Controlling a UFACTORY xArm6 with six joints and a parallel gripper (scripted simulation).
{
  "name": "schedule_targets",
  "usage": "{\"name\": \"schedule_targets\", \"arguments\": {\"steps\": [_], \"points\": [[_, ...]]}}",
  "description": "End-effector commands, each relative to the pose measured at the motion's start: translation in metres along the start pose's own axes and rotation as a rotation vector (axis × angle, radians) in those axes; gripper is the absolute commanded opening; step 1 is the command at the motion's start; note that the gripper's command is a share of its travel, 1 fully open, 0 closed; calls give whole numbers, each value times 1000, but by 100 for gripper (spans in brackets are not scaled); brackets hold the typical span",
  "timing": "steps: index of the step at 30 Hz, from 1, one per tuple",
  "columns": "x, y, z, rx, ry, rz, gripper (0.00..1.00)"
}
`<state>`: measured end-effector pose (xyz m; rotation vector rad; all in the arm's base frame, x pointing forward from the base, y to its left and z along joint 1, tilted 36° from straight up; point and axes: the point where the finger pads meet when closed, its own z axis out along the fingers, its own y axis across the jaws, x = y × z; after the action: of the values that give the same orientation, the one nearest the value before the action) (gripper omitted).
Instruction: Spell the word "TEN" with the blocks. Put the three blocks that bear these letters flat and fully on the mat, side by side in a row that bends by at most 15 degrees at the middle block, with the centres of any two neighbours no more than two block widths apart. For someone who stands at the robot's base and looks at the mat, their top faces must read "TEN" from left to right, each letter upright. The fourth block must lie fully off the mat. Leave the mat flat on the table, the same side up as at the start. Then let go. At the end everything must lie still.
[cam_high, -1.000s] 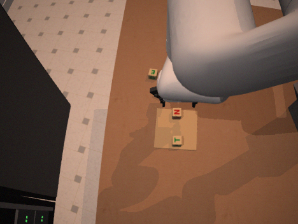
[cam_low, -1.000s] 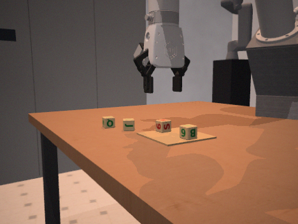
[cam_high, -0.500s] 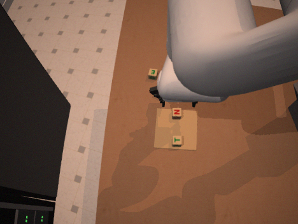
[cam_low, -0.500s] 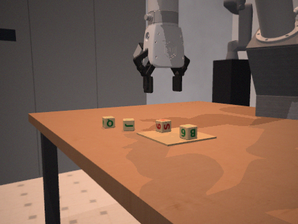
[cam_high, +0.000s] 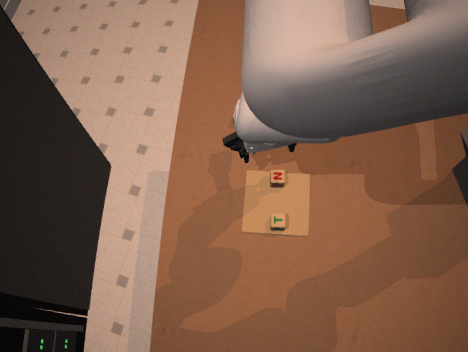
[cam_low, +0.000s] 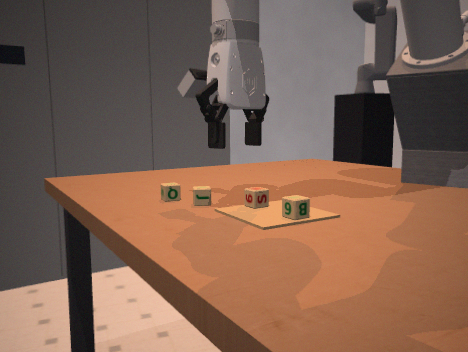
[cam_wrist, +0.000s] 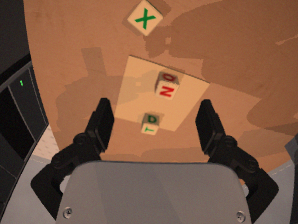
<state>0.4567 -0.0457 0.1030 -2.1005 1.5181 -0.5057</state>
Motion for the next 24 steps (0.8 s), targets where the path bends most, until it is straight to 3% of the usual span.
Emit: {"name": "schedule_targets", "arguments": {"steps": [1,24], "points": [[16,-9,2,17,-3,-138,100],[75,-23,5,19,2,-620,100]]}}
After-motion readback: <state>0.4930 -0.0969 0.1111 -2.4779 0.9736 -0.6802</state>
